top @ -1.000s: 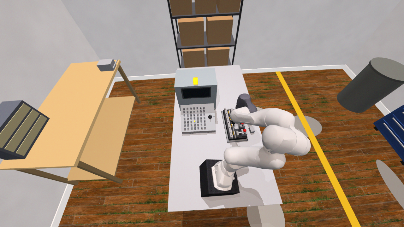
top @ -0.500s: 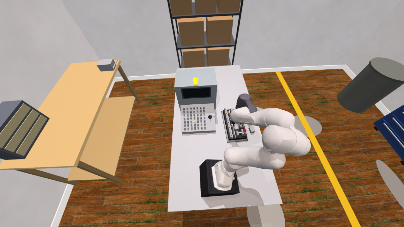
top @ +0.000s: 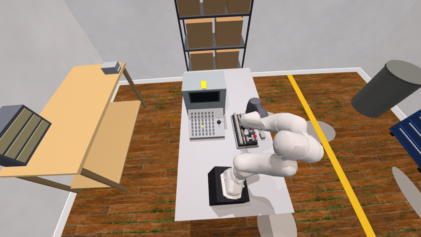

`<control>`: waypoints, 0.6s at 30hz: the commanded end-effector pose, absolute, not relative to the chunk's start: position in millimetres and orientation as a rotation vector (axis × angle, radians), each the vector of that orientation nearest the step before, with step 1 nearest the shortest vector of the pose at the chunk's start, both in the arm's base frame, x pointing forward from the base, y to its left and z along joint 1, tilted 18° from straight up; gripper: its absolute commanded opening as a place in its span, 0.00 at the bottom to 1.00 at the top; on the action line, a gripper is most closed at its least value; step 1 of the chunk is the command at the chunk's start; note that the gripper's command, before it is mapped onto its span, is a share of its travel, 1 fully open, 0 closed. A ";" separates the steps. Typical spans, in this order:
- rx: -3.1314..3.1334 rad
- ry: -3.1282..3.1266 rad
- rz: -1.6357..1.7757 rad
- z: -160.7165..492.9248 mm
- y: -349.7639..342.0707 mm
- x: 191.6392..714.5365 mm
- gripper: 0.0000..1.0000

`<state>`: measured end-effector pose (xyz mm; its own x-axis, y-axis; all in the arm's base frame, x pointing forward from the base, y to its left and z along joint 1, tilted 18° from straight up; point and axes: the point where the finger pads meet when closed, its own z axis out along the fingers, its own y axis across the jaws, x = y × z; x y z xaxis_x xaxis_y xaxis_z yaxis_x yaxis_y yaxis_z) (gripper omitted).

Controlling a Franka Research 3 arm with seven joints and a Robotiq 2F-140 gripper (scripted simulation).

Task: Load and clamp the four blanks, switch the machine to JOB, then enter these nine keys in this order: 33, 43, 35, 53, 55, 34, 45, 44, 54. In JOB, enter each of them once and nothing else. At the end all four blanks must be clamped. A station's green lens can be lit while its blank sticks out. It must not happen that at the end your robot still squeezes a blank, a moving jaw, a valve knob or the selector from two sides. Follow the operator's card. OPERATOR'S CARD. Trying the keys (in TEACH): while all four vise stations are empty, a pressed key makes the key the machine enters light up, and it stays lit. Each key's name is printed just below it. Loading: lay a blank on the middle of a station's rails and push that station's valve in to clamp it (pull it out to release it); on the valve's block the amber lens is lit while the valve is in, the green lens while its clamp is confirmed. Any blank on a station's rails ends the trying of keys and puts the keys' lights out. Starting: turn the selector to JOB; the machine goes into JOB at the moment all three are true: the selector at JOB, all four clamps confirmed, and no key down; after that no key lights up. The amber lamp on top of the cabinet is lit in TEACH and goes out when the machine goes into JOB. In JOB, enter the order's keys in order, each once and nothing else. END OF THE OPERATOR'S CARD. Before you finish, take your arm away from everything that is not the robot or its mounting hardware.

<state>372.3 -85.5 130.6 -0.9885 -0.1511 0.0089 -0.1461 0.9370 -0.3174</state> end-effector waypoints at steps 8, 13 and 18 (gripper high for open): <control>-0.232 3.075 -0.501 130.2 -84.4 372.6 0.00; -0.232 3.075 -0.501 127.9 -85.1 372.7 0.00; -0.232 3.075 -0.501 124.2 -86.4 372.8 0.00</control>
